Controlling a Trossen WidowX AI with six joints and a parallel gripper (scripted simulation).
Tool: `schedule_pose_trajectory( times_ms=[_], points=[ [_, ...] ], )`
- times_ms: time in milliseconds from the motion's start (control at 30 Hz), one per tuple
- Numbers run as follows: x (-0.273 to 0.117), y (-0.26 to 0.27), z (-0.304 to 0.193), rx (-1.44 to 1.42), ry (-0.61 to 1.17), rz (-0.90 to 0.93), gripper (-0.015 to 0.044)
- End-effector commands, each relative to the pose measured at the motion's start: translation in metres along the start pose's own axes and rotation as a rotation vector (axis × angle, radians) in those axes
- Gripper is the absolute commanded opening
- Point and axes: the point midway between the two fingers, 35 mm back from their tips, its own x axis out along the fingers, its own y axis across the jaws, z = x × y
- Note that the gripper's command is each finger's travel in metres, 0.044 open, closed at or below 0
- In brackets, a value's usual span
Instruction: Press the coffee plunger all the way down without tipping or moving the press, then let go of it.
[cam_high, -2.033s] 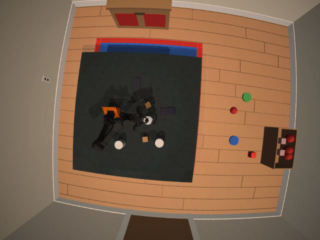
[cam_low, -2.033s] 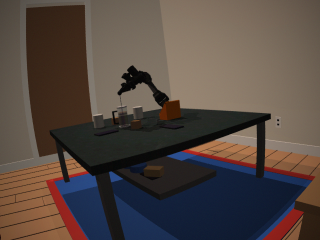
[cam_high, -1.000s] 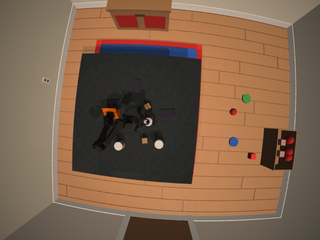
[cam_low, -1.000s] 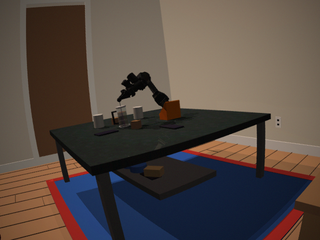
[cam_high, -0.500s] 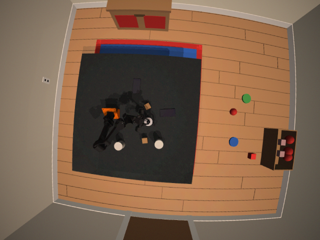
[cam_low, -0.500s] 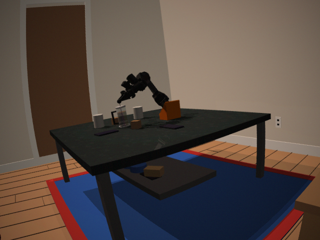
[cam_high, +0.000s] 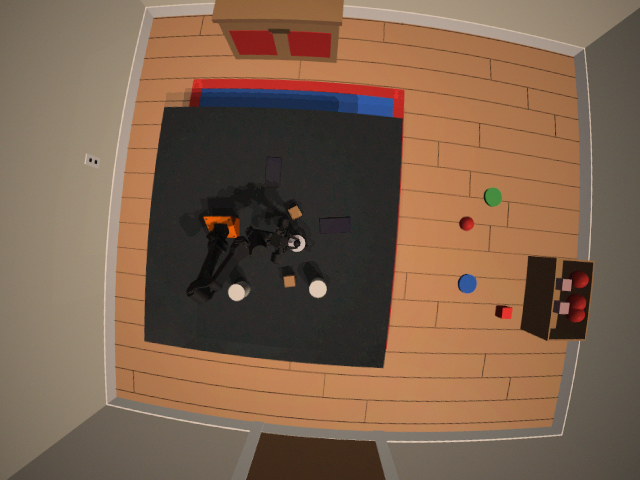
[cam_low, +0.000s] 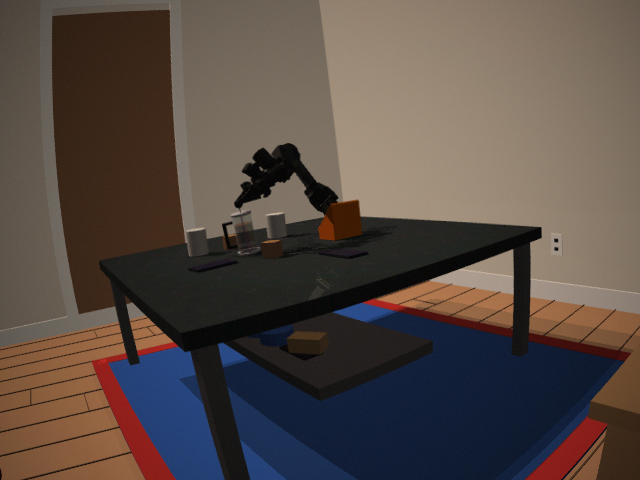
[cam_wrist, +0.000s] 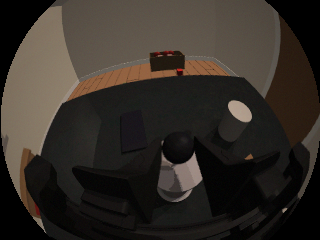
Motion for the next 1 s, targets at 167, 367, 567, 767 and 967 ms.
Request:
schedule_pose_trajectory(
  times_ms=[167, 367, 567, 767, 967],
  points=[
    [0.0031, 0.0004, -0.0047, -0.017, 0.021, -0.01, 0.0127],
    [0.0034, 0.0006, -0.0042, -0.017, 0.021, -0.01, 0.0127],
    [0.0015, 0.0008, -0.0001, -0.004, 0.004, -0.003, 0.0127],
    [0.0015, 0.0008, -0.0001, -0.004, 0.004, -0.003, 0.0127],
    [0.0015, 0.0008, -0.0001, -0.004, 0.004, -0.003, 0.0232]
  ],
)
